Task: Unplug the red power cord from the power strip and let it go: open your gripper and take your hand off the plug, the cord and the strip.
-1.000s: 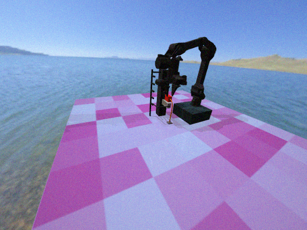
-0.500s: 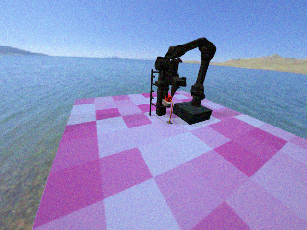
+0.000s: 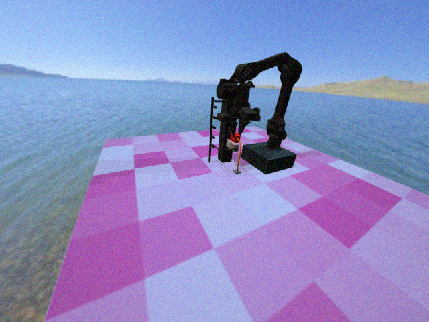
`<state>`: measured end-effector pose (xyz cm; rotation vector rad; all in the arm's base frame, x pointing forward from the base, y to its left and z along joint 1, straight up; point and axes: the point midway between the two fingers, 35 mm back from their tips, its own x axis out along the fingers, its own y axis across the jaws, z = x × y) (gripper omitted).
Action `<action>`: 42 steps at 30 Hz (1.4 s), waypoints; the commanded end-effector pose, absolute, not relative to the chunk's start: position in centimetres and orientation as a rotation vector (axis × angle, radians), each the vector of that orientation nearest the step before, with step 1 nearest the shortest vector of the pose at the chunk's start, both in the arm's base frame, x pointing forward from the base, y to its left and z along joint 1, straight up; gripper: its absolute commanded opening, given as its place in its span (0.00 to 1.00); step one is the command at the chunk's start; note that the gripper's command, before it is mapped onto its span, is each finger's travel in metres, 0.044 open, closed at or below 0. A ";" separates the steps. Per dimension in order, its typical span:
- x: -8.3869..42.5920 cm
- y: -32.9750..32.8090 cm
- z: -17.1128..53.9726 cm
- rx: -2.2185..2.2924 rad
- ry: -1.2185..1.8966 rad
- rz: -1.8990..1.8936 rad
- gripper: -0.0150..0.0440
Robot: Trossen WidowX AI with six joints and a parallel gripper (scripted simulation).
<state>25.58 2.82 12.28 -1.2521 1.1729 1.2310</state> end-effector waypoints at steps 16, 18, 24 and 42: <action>25.7 5.6 12.3 -1.250 1.170 1.234 0.25; 25.6 5.9 12.3 -1.250 1.169 1.234 0.25; 25.5 6.9 12.4 -1.249 1.169 1.235 0.25; 25.2 7.2 12.3 -1.249 1.167 1.237 0.74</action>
